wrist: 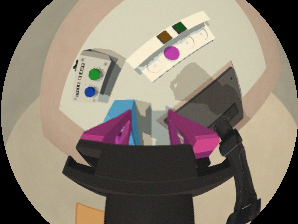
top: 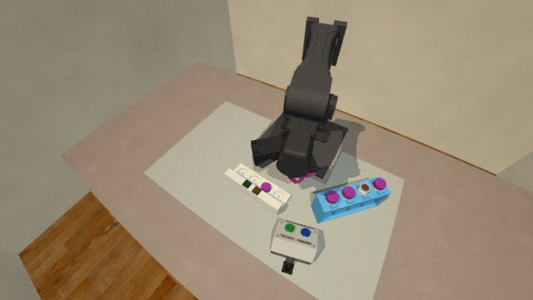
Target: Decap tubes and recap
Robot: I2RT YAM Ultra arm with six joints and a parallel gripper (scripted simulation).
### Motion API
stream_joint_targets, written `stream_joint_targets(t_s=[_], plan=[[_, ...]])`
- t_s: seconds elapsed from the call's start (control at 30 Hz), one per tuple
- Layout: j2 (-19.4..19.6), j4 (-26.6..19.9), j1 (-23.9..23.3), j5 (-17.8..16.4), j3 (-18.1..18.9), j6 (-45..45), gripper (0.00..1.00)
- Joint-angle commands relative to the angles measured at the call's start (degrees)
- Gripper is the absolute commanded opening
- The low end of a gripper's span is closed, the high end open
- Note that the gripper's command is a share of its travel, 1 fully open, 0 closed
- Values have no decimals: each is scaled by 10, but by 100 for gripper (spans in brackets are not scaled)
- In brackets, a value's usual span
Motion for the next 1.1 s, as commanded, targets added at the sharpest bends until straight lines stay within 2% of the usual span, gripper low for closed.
stream_joint_targets(t_s=[0.0,0.03,0.07,0.13,0.23,0.53,0.83,1.07], plan=[[0,-1,23,0,12,181,49],[0,-1,23,0,12,181,49],[3,-2,37,-1,17,243,49],[3,-2,37,-1,17,243,49],[17,-5,78,-2,35,284,49],[77,-25,186,-5,117,392,49],[77,-25,186,-5,117,392,49],[71,24,187,-5,62,393,49]])
